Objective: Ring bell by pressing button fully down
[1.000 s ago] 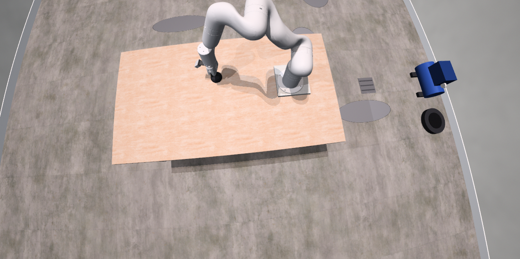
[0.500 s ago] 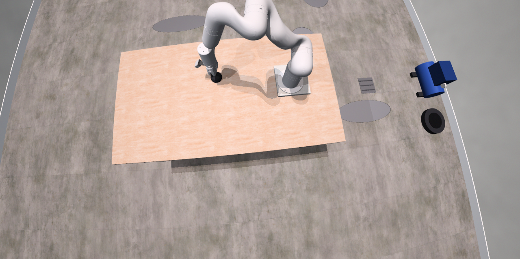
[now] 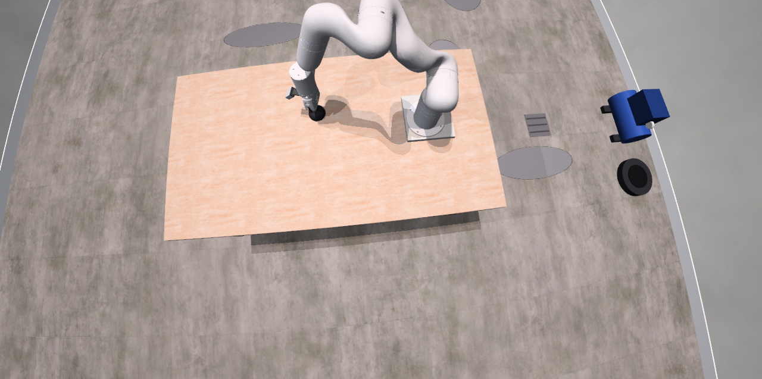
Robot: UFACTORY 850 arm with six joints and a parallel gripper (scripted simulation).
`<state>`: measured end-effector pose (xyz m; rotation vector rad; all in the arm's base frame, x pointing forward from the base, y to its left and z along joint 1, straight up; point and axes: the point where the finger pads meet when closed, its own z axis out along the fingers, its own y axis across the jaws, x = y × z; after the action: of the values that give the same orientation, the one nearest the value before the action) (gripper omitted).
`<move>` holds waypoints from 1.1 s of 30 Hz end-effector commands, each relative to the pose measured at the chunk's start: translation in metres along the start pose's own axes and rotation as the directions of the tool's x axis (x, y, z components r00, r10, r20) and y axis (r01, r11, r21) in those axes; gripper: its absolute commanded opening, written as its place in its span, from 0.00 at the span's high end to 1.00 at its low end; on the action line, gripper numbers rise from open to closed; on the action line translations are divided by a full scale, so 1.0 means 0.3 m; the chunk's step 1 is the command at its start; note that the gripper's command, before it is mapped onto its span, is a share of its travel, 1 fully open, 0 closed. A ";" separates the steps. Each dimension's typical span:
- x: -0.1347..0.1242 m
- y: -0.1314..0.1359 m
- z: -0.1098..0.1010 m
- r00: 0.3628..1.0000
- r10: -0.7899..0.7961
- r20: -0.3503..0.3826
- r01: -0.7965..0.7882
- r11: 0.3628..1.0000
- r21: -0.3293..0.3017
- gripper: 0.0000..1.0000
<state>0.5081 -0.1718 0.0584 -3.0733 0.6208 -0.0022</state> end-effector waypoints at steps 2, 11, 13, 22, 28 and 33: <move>0.003 0.000 -0.033 1.000 0.000 0.000 0.000 1.000 0.000 1.00; 0.003 0.000 -0.092 1.000 0.000 0.000 0.000 1.000 0.000 1.00; 0.003 0.000 -0.111 1.000 0.000 0.000 0.000 1.000 0.000 1.00; 0.003 0.000 -0.190 1.000 0.000 0.000 0.000 1.000 0.000 1.00; 0.003 0.000 -0.212 1.000 0.000 0.000 0.000 1.000 0.000 1.00; 0.003 0.000 -0.225 1.000 0.000 0.000 0.000 1.000 0.000 1.00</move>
<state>0.5081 -0.1723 0.1220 -3.0731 0.6207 0.0001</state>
